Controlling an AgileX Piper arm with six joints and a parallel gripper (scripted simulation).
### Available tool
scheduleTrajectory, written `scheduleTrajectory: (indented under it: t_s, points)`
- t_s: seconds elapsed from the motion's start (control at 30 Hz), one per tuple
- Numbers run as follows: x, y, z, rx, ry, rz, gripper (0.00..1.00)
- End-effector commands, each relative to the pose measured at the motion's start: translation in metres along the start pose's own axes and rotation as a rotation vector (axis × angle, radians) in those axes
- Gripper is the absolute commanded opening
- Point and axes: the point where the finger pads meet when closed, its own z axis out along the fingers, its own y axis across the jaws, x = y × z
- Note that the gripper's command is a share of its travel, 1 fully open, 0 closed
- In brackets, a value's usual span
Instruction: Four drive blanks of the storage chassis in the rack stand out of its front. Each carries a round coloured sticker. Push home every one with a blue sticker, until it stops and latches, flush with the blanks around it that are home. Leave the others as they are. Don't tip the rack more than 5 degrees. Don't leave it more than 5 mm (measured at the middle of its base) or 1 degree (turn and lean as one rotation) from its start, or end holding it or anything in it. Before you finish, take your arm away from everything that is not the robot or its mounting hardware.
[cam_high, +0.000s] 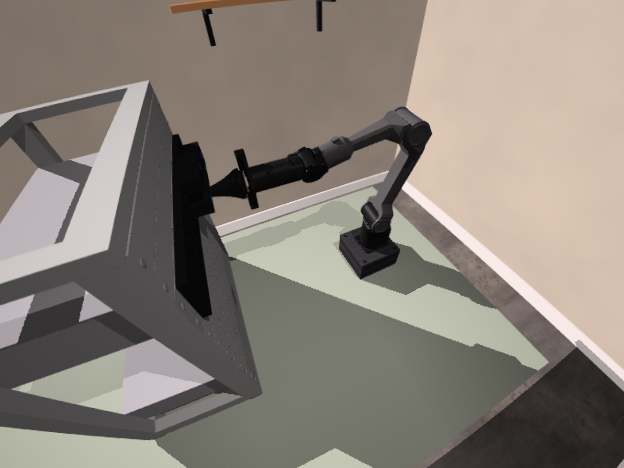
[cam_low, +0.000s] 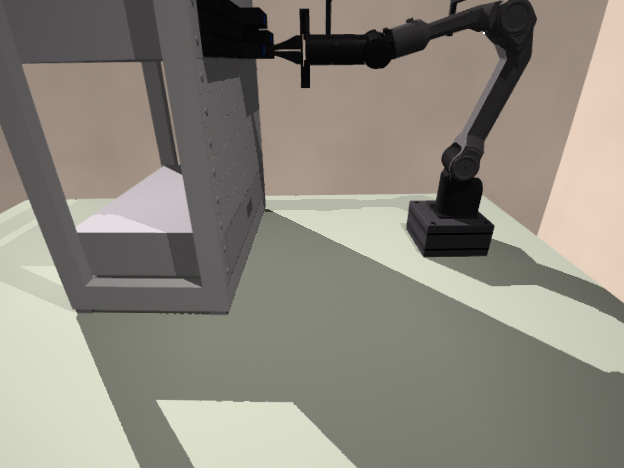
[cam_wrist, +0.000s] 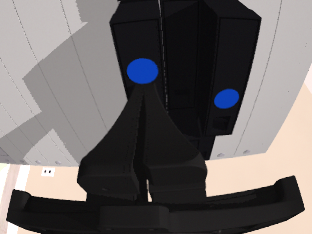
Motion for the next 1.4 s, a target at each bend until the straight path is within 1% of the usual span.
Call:
scheduleTrajectory:
  t_s: [0.0, 0.13, 0.33, 0.7, 0.9, 1.37]
  points:
    - [0.000, -0.001, 0.001, 0.003, -0.001, 0.000, 0.00]
    - [0.000, -0.001, 0.001, 0.003, -0.001, 0.000, 0.00]
    - [0.000, -0.001, 0.011, 0.003, -0.001, 0.000, 0.00]
    - [0.000, -0.001, 0.011, 0.003, -0.001, 0.000, 0.00]
    - [-0.001, -0.001, 0.021, 0.003, -0.001, 0.000, 0.00]
    - [-0.001, -0.001, 0.023, 0.003, -0.001, 0.000, 0.00]
